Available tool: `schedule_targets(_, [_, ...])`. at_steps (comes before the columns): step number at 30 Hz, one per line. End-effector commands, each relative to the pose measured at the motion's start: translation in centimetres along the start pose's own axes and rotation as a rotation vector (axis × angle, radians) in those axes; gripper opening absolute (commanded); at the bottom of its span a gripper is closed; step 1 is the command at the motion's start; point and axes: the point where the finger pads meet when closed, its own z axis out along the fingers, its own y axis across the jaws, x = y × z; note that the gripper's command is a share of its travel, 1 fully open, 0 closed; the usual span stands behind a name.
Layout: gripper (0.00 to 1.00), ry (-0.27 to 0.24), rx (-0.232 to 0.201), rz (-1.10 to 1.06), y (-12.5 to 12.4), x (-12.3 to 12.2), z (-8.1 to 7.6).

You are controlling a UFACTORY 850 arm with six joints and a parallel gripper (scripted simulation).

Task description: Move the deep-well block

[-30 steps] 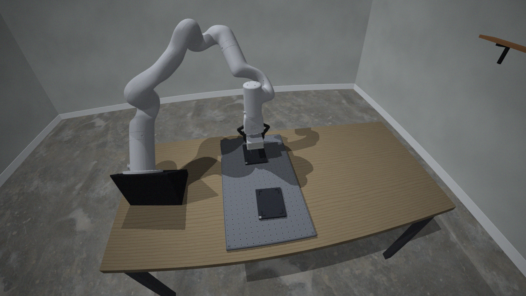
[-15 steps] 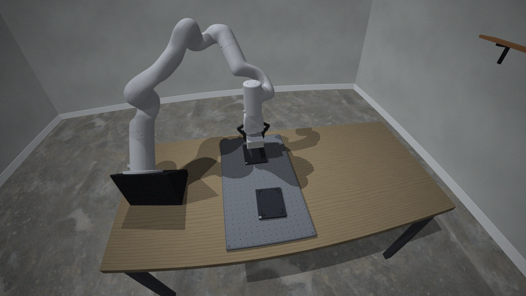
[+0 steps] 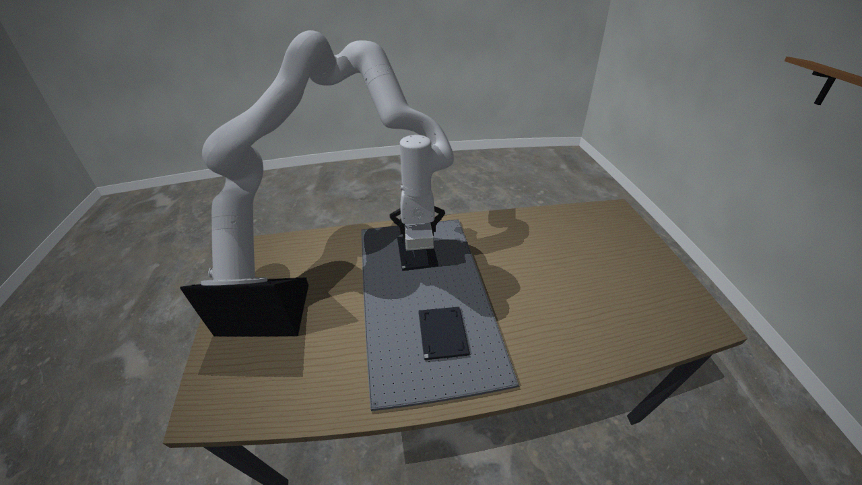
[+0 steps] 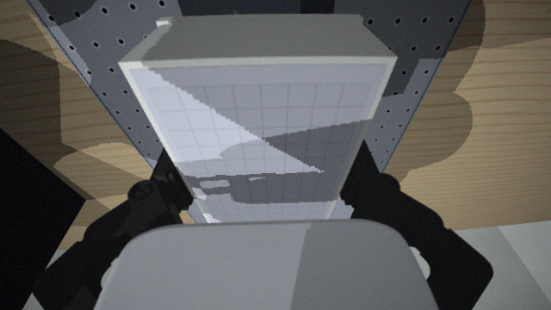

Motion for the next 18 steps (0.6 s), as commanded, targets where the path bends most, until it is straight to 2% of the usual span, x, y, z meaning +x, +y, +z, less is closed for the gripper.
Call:
schedule_targets(1, [0.00, 0.000, -0.002, 0.000, 0.3, -1.1, -0.1])
schedule_targets(15, [0.00, 0.000, -0.002, 0.000, 0.8, -5.8, -0.1])
schedule_targets(18, [0.00, 0.000, -0.002, 0.000, 0.9, -6.1, -0.1])
